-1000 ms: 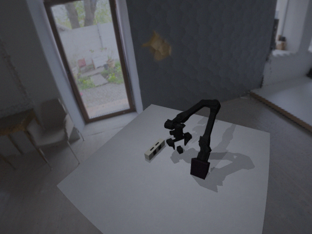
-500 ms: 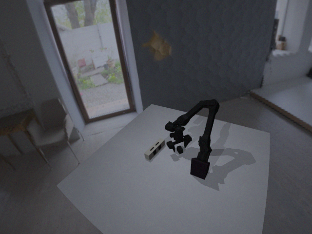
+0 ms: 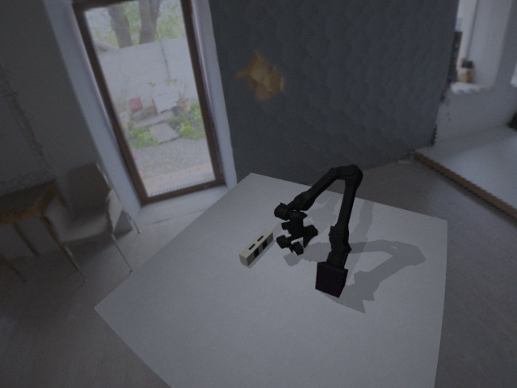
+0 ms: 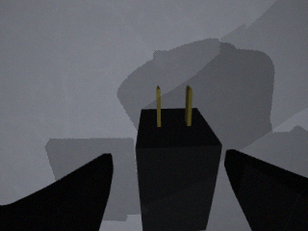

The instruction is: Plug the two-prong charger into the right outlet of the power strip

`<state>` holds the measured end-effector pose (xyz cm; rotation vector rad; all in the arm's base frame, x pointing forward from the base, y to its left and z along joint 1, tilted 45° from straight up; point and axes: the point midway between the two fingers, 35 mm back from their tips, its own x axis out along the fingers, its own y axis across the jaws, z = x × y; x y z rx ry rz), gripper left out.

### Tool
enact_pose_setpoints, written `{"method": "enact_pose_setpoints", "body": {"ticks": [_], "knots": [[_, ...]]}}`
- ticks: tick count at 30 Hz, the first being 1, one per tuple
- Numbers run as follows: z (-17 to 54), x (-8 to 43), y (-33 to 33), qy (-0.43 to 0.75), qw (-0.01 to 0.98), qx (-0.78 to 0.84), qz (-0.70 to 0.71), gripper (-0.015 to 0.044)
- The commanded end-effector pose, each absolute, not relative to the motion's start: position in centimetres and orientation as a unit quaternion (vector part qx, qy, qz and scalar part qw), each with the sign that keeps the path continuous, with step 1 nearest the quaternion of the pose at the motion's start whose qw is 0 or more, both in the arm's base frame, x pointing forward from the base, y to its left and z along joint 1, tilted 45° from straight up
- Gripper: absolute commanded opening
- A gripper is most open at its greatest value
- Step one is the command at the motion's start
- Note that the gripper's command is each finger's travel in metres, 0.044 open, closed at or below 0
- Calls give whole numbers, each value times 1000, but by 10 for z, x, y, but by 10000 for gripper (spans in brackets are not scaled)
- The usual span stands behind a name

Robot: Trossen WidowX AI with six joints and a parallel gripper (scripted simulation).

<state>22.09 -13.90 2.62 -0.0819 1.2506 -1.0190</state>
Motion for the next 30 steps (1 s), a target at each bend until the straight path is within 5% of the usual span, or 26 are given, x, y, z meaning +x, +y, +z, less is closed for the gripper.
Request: {"method": "enact_pose_setpoints", "body": {"ticks": [1,13,30], "knots": [[27,221,-139,559,691,-36,-456,204],[29,221,-136,559,691,-36,-456,6],[60,219,-96,562,689,-38,-455,0]]}}
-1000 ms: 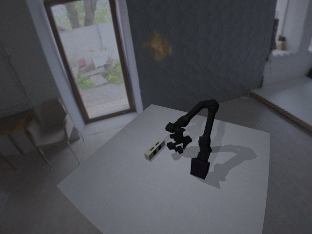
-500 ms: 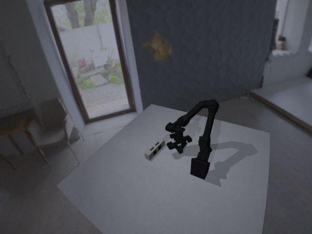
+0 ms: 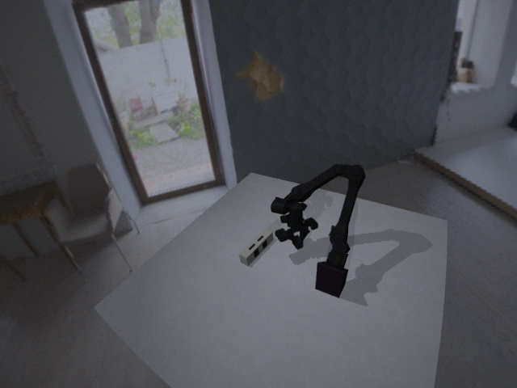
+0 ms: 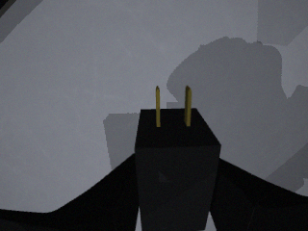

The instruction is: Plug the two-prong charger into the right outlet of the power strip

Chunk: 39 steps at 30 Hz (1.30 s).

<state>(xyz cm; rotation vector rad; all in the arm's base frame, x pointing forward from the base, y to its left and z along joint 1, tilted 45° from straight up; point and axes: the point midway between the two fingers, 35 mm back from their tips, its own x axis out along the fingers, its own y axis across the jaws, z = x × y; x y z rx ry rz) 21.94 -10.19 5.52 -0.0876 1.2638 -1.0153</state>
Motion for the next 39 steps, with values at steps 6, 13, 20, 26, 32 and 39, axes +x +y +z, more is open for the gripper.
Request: {"method": "enact_pose_setpoints", "body": {"ticks": [6,13,20,26,32,39], "knots": [[57,222,-96,570,689,-50,-446,0],[49,230,-95,584,686,-75,-428,0],[40,238,-94,598,682,-100,-408,0],[33,244,-93,610,678,-122,-392,0],[25,250,-92,620,674,-143,-375,0],[15,256,-91,633,668,-168,-354,0]]}}
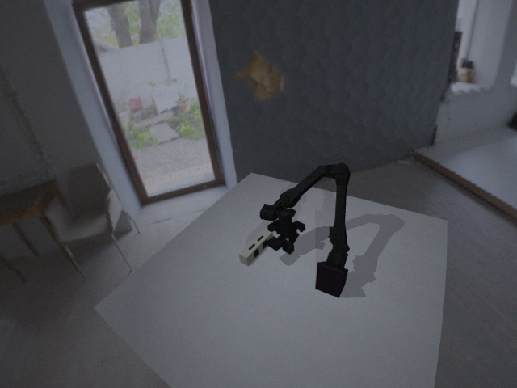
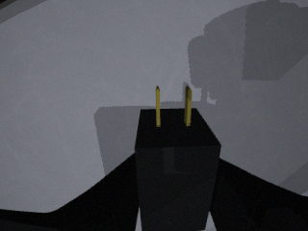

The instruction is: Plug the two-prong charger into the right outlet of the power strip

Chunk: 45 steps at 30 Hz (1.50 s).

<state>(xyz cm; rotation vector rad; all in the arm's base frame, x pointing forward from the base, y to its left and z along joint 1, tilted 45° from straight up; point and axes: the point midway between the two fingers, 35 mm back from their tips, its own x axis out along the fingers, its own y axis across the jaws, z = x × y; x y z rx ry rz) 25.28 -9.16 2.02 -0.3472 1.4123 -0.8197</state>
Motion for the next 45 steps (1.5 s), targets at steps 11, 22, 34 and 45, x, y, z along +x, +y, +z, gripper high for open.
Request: {"method": "enact_pose_setpoints", "body": {"ticks": [11,22,34,45], "knots": [[-1,266,-89,650,657,-206,-321,0],[-3,275,-89,653,655,-213,-316,0],[-4,289,-89,655,653,-217,-312,0],[-5,301,-89,656,652,-221,-308,0]]}}
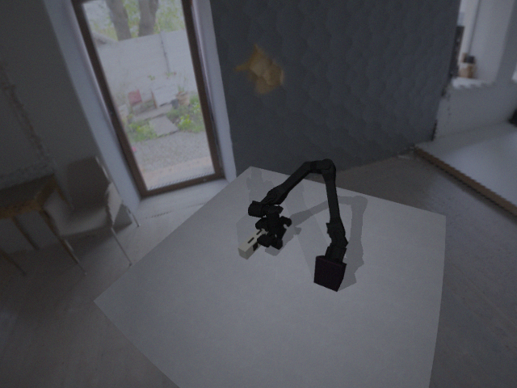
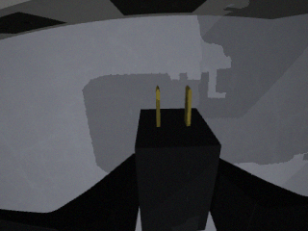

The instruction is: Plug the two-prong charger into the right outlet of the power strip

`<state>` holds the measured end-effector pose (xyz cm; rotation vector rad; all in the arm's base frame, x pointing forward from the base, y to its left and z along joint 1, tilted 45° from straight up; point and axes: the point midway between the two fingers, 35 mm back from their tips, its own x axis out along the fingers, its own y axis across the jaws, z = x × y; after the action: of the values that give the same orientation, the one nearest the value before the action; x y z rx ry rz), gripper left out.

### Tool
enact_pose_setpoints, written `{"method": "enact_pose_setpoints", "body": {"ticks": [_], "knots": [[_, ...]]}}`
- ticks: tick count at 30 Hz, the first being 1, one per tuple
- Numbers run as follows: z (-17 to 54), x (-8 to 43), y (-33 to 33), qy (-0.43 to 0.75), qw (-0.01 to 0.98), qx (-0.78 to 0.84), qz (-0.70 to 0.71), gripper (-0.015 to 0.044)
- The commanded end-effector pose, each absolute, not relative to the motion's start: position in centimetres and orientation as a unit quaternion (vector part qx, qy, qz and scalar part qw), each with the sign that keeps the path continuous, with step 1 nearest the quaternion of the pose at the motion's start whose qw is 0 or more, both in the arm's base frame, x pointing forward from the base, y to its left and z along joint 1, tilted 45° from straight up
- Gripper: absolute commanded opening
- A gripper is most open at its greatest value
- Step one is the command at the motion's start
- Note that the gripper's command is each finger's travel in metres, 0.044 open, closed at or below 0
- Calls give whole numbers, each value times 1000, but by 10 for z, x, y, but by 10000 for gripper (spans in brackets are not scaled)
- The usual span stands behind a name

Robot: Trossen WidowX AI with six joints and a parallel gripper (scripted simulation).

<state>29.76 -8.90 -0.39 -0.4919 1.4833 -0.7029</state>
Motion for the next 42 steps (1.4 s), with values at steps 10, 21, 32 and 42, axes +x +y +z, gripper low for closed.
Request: {"method": "enact_pose_setpoints", "body": {"ticks": [10,21,32,42], "knots": [[-6,312,-90,658,651,-225,-305,0],[-7,321,-91,659,650,-228,-302,0],[-7,322,-91,659,650,-228,-302,0],[-6,325,-91,659,650,-228,-302,0]]}}
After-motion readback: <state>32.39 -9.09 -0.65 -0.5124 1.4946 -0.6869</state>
